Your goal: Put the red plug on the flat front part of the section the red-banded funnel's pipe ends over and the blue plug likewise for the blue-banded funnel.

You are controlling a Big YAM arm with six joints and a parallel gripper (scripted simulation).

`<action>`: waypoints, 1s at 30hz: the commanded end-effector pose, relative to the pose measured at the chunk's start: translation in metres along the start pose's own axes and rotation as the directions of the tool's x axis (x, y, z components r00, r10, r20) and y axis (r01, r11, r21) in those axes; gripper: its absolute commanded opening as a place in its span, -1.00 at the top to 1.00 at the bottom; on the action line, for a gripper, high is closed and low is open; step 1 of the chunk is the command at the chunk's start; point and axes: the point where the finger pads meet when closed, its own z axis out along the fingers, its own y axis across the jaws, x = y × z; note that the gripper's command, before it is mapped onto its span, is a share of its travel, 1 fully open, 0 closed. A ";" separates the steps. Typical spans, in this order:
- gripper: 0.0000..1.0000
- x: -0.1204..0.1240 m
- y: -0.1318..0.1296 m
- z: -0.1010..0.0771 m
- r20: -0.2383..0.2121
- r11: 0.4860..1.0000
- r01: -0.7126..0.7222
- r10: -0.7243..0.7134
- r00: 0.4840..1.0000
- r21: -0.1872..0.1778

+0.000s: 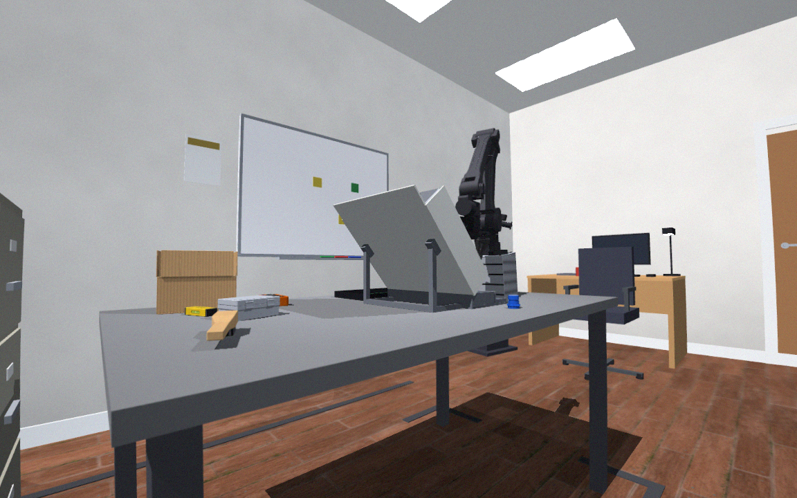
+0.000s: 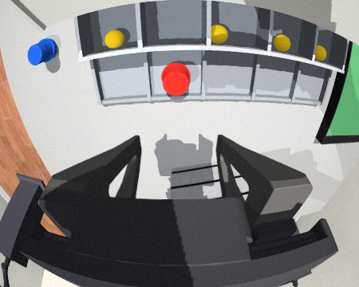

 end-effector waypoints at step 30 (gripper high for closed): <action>-0.73 -0.005 0.002 -0.003 0.015 1.000 -0.002 0.002 1.000 -0.004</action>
